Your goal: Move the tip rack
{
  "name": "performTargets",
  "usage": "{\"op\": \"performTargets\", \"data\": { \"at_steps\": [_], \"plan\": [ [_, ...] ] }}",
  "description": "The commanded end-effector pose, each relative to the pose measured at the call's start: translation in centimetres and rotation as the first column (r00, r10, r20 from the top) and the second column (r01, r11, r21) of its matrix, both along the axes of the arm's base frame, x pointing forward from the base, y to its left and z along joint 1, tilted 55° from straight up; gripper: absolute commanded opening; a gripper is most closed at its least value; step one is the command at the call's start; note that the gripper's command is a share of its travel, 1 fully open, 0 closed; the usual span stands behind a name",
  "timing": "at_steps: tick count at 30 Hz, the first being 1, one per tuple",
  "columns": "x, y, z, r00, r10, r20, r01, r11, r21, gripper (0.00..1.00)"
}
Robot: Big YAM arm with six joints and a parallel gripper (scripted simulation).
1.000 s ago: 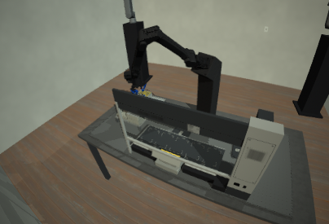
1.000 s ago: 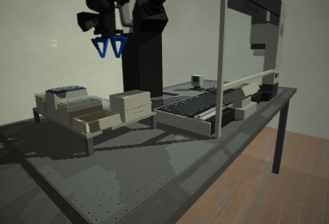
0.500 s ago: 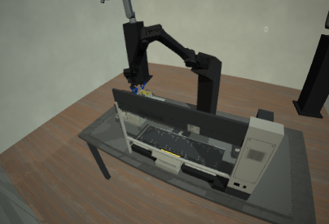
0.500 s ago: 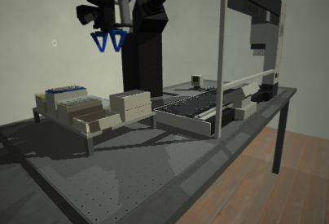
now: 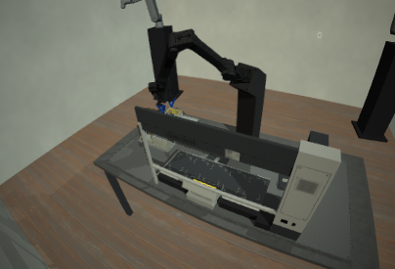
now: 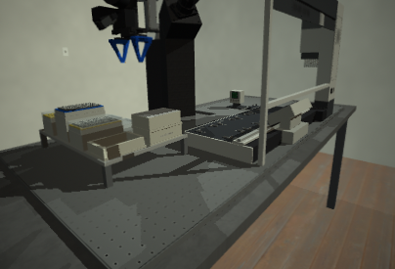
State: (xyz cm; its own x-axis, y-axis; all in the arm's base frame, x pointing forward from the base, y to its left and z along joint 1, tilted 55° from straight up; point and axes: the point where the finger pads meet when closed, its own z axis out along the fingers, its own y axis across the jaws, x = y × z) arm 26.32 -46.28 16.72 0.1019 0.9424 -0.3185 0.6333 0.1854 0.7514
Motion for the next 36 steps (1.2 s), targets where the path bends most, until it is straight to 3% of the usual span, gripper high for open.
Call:
{"op": "performTargets", "data": {
  "at_steps": [1, 22, 23, 27, 36],
  "plan": [
    [-0.2, -0.1, -0.4, 1.0, 0.005, -0.007, -0.005, 1.0, 0.0, 1.0],
    [-0.2, -0.1, -0.4, 1.0, 0.005, -0.007, -0.005, 1.0, 0.0, 1.0],
    [-1.9, -0.3, -0.4, 1.0, -0.014, -0.006, 0.014, 1.0, 0.002, 1.0],
    [-2.0, -0.3, 3.9, 1.0, -0.015, 0.007, 0.015, 0.999, -0.048, 1.0],
    [-2.7, 1.1, 7.8, 1.0, -0.014, 0.008, 0.015, 0.999, -0.052, 1.0]
  ]
}}
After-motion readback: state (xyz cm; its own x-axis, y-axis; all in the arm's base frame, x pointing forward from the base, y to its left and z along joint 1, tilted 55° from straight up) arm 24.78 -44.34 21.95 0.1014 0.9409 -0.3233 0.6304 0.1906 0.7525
